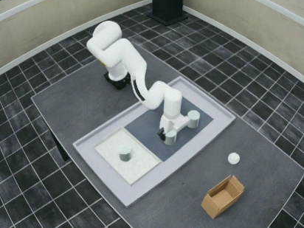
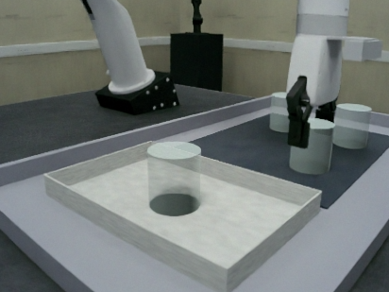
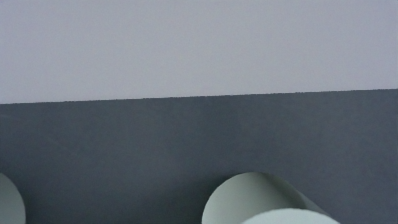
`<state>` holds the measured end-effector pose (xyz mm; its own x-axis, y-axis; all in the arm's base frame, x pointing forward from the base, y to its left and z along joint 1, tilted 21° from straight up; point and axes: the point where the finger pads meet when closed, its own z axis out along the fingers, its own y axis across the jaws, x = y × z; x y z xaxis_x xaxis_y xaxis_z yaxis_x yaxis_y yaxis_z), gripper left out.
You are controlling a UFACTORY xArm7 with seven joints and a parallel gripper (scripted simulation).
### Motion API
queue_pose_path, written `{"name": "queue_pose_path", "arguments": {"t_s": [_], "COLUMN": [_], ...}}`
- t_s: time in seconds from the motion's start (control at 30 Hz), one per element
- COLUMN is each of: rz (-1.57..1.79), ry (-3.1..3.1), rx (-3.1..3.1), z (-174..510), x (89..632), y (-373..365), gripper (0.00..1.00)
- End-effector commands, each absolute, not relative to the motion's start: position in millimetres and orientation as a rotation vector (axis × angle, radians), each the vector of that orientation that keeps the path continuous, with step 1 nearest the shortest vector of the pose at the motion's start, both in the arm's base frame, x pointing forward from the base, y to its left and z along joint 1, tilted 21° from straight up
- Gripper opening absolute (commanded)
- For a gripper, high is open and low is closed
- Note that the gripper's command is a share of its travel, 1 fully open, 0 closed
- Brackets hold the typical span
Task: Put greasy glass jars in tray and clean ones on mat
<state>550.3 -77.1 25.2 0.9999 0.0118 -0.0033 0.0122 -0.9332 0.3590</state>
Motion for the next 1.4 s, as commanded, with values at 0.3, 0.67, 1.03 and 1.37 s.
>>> {"name": "queue_pose_path", "arguments": {"t_s": [0.3, 0.67, 1.03, 1.37], "rz": [0.007, 0.007, 0.007, 0.007], "ry": [0.019, 0.019, 0.019, 0.019], "rx": [2.775, 2.775, 2.775, 2.775], "z": [19.9, 19.9, 19.9, 19.9], "x": [552.6, 552.6, 552.6, 552.6], "y": [-78.7, -78.7, -78.7, -78.7], "gripper": [0.92, 0.92, 0.88, 0.88]}}
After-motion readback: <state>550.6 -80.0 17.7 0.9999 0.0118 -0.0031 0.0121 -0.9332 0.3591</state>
